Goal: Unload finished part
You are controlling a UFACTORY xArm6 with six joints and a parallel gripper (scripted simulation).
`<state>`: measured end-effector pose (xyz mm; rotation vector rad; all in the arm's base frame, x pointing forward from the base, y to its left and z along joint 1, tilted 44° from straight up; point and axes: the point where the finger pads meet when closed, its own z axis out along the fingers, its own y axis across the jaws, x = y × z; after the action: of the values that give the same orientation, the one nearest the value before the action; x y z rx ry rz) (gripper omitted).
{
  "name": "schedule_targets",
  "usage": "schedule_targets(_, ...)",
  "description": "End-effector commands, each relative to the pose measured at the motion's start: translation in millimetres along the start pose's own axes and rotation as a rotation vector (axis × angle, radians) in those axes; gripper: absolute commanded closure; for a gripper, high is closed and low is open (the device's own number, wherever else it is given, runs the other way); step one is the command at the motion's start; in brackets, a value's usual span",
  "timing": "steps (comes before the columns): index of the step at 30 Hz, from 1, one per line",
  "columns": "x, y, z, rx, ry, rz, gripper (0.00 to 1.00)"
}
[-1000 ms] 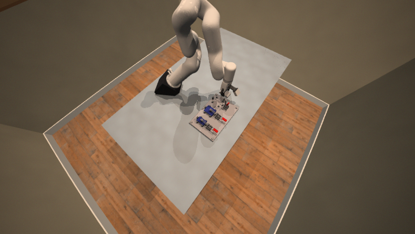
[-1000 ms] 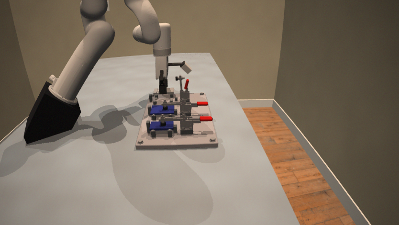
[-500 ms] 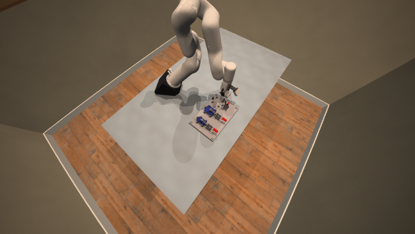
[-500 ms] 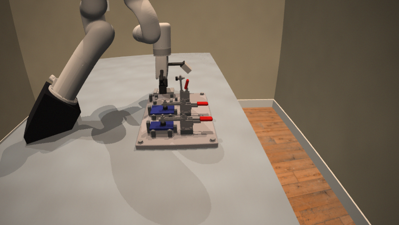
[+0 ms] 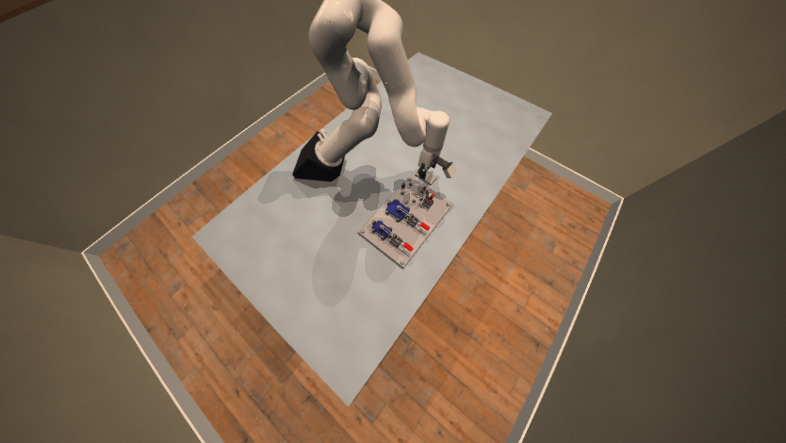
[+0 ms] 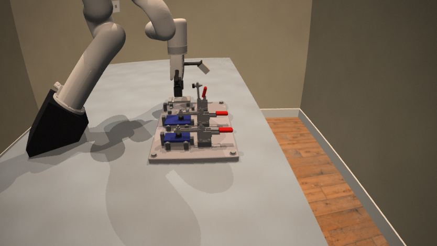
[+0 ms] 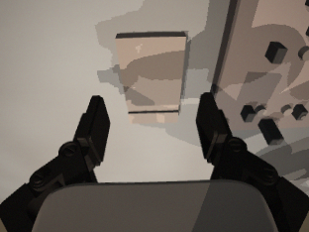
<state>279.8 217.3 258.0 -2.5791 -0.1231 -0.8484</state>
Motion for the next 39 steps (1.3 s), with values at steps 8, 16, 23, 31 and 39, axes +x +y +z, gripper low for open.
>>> schedule_targets(8,0.7,-0.5,-47.2,0.002,0.003,0.000,0.19)
schedule_targets(16,0.7,-0.4,-65.3,0.002,0.003,0.000,0.19)
schedule_targets(23,0.6,-0.4,-73.7,0.002,0.003,0.000,0.19)
schedule_targets(31,0.6,-0.4,-74.0,0.002,0.003,0.000,0.19)
schedule_targets(39,0.7,-0.4,-74.1,0.002,0.003,0.000,0.19)
